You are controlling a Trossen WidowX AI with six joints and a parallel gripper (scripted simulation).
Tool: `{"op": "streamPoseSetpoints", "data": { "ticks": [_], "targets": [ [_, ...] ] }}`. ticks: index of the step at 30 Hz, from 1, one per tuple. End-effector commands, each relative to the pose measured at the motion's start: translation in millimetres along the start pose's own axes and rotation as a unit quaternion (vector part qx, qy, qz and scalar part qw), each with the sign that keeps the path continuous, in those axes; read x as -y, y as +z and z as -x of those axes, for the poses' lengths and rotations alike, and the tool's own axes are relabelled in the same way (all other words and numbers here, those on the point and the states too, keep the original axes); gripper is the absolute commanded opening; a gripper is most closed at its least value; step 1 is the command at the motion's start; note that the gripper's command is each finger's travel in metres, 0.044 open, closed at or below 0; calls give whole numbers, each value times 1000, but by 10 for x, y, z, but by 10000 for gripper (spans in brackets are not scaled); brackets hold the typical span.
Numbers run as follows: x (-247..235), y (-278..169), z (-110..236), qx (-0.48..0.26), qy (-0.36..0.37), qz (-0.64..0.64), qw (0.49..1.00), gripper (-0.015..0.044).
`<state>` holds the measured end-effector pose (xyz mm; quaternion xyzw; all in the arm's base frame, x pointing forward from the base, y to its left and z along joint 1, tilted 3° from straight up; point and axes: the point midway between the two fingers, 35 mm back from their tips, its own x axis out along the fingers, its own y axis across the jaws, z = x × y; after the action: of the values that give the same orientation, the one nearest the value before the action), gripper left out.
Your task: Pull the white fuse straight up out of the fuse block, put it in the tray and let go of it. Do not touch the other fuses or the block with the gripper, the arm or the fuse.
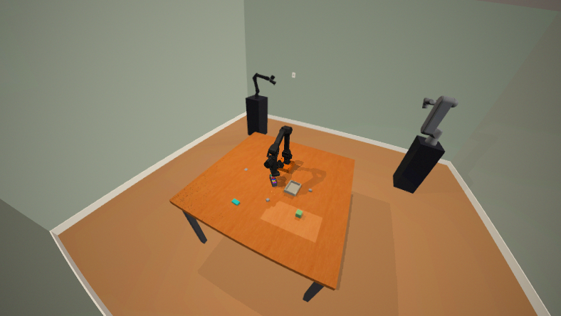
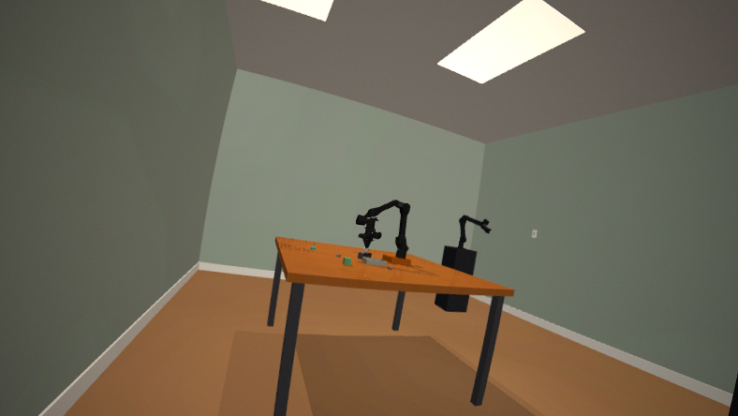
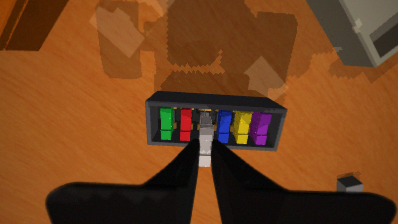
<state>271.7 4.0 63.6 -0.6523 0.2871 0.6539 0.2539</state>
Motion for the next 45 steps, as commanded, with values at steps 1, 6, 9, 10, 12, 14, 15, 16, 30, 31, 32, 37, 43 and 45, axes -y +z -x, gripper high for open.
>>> {"op": "streamPoseSetpoints", "data": {
  "ticks": [1,6,9,10,12,14,15,16,30,31,32,37,43,45],
  "targets": [
    [11,-1,34,0,-3,0,1000,0],
    [12,-2,88,0,-3,0,1000,0],
    [12,-3,136,0,-3,0,1000,0],
    [12,-3,151,0,-3,0,1000,0],
    [12,-2,183,0,-3,0,1000,0],
    [11,-2,215,0,-3,0,1000,0],
    [10,-2,231,0,-3,0,1000,0],
    [10,-1,243,0,-3,0,1000,0],
    [342,206,272,1,-6,0,1000,0],
    [385,238,275,1,-6,0,1000,0],
    [427,271,277,1,-6,0,1000,0],
    [633,450,285,2,-7,0,1000,0],
    [860,696,291,4,-8,0,1000,0],
    [931,786,292,4,-9,0,1000,0]
  ]
}}
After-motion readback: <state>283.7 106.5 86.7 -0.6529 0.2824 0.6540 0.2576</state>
